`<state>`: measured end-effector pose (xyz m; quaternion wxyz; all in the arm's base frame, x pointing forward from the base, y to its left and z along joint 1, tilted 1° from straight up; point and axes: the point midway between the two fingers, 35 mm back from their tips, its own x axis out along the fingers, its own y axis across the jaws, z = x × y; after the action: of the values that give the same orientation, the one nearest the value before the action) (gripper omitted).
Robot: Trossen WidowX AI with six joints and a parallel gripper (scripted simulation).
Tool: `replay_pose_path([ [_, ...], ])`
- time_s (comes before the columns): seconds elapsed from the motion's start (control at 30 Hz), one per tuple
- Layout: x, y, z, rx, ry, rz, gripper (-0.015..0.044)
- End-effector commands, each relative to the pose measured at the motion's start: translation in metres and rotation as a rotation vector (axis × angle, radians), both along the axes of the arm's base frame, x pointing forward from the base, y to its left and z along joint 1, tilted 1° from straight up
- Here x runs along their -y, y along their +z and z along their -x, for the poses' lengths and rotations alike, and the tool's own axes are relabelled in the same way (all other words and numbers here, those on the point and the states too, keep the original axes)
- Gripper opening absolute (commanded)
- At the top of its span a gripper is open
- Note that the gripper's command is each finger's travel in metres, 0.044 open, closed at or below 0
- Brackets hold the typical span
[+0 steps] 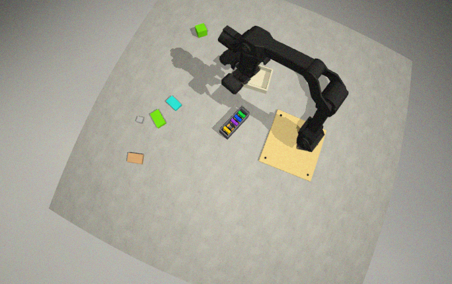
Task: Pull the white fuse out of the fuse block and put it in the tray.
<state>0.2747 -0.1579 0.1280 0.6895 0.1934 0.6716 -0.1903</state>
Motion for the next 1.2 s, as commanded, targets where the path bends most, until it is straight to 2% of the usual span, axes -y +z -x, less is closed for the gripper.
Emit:
replay_pose_path([
  [0.0, 0.024, -0.001, 0.010, -0.006, 0.005, 0.000, 0.0000],
  [0.3, 0.065, -0.002, 0.034, -0.007, 0.005, 0.002, 0.0000],
  [1.17, 0.066, -0.036, 0.033, -0.007, 0.005, 0.002, 0.0000],
])
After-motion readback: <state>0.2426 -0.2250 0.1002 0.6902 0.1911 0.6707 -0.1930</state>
